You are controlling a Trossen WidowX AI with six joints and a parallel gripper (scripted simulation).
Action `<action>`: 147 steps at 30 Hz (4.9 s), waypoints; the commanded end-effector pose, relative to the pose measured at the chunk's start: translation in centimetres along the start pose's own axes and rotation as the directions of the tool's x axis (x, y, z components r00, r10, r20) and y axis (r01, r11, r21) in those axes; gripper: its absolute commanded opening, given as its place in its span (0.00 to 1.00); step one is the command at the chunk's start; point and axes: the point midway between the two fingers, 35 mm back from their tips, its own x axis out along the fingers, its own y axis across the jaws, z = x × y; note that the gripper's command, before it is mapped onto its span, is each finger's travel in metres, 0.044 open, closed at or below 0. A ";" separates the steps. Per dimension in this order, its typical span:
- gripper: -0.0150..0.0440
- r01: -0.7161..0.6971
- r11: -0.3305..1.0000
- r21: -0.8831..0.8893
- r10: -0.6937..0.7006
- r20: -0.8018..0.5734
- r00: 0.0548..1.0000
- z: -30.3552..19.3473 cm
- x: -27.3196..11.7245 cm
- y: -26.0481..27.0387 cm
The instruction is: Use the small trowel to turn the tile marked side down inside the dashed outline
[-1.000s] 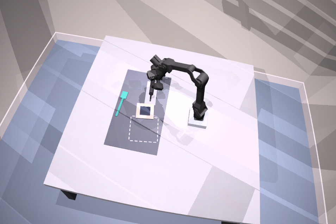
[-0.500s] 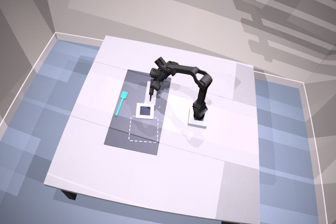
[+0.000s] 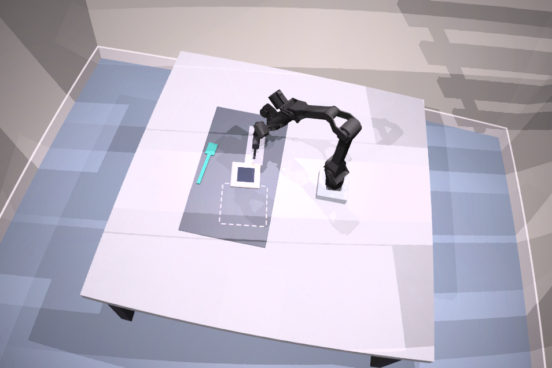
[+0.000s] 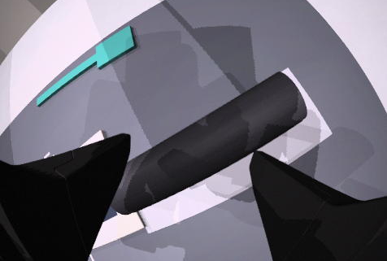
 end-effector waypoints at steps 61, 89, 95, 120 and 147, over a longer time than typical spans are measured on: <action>0.76 -0.224 0.629 0.744 0.163 0.156 0.974 -2.3 4.1 0.6; 0.34 -0.225 0.629 0.744 0.163 0.156 0.974 -2.2 5.1 0.8; 0.27 -0.225 0.629 0.744 0.163 0.156 0.974 -2.2 5.1 0.8; 0.25 -0.231 0.714 0.661 0.153 0.174 0.973 2.2 3.1 4.2; 0.25 -0.231 0.714 0.661 0.154 0.174 0.973 1.1 5.8 3.0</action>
